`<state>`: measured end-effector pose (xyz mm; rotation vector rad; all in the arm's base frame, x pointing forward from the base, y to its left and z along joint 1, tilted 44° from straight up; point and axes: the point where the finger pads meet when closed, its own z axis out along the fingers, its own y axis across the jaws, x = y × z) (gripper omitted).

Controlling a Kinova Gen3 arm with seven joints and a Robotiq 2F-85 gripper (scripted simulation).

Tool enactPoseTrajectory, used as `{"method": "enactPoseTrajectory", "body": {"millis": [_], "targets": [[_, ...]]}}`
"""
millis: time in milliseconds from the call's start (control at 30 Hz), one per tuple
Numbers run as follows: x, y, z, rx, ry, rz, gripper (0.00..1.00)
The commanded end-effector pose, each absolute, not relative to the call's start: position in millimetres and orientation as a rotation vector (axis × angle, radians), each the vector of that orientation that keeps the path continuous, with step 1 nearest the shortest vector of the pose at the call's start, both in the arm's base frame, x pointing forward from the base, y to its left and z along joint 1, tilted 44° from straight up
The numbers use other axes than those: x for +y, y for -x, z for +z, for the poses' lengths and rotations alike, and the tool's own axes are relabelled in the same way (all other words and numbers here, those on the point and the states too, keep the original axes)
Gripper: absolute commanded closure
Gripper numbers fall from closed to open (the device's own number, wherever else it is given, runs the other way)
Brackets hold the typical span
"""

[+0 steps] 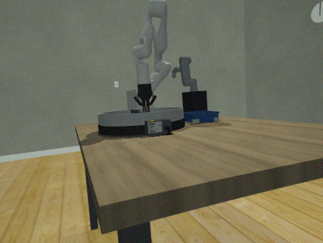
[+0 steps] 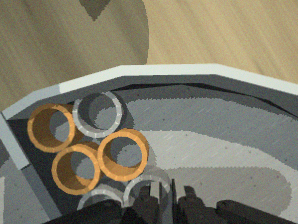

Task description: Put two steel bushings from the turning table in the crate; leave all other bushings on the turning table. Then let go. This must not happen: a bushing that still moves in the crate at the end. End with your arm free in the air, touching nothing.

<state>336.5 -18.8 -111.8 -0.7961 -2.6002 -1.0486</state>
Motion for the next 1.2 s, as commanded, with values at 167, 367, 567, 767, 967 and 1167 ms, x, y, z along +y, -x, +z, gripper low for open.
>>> {"method": "enactPoseTrajectory", "body": {"millis": [167,367,567,767,967,1167], "targets": [[-19.6,-337.0,-111.6,-2.602,0.797,-1.048,1.00],[-18.9,-337.6,-110.9,-2.602,0.798,-1.047,1.00],[-17.8,-338.6,-110.0,-2.602,0.798,-1.046,1.00],[-17.8,-338.6,-110.0,-2.602,0.798,-1.046,1.00],[-21.0,-338.6,-106.8,-2.602,0.798,-1.046,1.00],[-23.1,-338.6,-104.6,-2.602,0.798,-1.046,1.00]]}}
